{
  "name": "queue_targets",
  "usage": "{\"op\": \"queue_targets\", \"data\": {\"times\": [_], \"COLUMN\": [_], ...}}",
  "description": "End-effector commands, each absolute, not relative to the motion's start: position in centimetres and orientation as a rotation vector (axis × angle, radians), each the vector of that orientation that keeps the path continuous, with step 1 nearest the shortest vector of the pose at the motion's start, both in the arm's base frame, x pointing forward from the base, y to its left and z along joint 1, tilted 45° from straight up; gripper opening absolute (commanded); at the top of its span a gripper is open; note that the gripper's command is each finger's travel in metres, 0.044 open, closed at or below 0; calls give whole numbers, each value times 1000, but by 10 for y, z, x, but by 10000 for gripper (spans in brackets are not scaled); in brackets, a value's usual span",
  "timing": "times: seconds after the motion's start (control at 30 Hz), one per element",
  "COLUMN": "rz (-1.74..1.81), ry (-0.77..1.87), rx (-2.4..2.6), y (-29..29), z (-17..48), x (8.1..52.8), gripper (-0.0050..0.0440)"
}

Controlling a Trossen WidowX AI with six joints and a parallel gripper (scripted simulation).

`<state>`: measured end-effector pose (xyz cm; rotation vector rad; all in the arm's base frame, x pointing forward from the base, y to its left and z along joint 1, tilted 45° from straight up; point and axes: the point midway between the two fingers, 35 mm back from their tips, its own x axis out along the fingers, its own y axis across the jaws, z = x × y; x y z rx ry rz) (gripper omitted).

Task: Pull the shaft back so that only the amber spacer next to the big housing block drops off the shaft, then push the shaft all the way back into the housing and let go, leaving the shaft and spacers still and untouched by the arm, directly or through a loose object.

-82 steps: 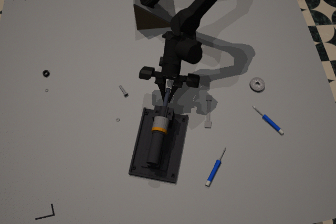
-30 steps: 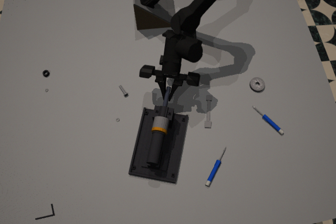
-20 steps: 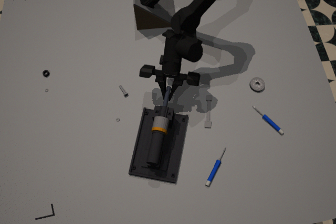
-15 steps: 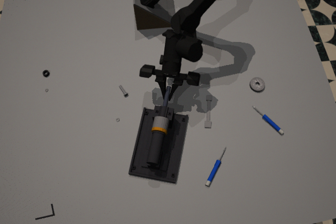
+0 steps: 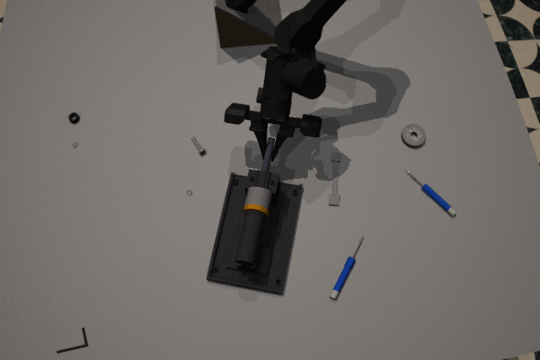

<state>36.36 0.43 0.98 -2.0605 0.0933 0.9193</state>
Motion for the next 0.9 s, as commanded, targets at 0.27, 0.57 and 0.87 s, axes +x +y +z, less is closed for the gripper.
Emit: {"op": "queue_targets", "data": {"times": [0.27,0.57,0.87], "rz": [918,918,918], "ry": [93,93,93], "rx": [-2057,-2057,-2057], "y": [5,5,6], "z": [11,11,11], "x": [362,361,360], "gripper": [0,0,0]}}
